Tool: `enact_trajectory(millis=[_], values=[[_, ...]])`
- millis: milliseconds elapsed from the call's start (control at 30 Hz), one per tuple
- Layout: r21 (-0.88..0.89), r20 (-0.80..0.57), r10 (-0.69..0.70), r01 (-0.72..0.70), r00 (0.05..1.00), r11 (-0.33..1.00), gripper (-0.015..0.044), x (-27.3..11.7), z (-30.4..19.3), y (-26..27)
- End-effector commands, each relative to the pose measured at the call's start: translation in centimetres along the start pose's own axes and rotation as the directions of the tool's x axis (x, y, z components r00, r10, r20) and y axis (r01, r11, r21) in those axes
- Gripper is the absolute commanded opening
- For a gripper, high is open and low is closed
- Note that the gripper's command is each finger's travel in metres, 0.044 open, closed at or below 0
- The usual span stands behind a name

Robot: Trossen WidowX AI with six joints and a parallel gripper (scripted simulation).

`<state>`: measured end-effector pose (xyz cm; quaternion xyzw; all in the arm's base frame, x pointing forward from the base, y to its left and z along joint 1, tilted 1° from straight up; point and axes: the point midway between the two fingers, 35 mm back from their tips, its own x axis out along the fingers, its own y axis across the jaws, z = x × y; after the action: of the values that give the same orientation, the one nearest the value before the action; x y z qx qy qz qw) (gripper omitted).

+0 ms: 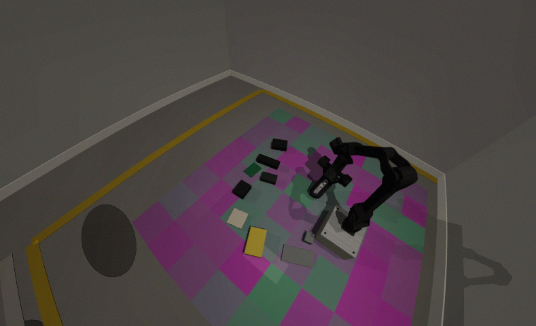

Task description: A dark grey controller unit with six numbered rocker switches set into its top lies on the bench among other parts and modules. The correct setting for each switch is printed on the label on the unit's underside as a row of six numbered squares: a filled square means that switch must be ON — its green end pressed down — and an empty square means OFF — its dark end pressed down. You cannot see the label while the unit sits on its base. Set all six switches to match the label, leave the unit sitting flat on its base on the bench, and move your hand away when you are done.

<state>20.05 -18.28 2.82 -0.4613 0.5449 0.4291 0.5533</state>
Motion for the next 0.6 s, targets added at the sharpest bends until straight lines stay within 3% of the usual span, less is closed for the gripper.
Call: enact_trajectory(millis=[0, 567], values=[[-0.010, 0.012, 0.011, -0.011, 1.000, 1.000, 0.0338, 0.5, 0.2, 0.2], [-0.010, 0.012, 0.011, -0.011, 1.000, 1.000, 0.0338, 1.6, -0.6, 0.2]])
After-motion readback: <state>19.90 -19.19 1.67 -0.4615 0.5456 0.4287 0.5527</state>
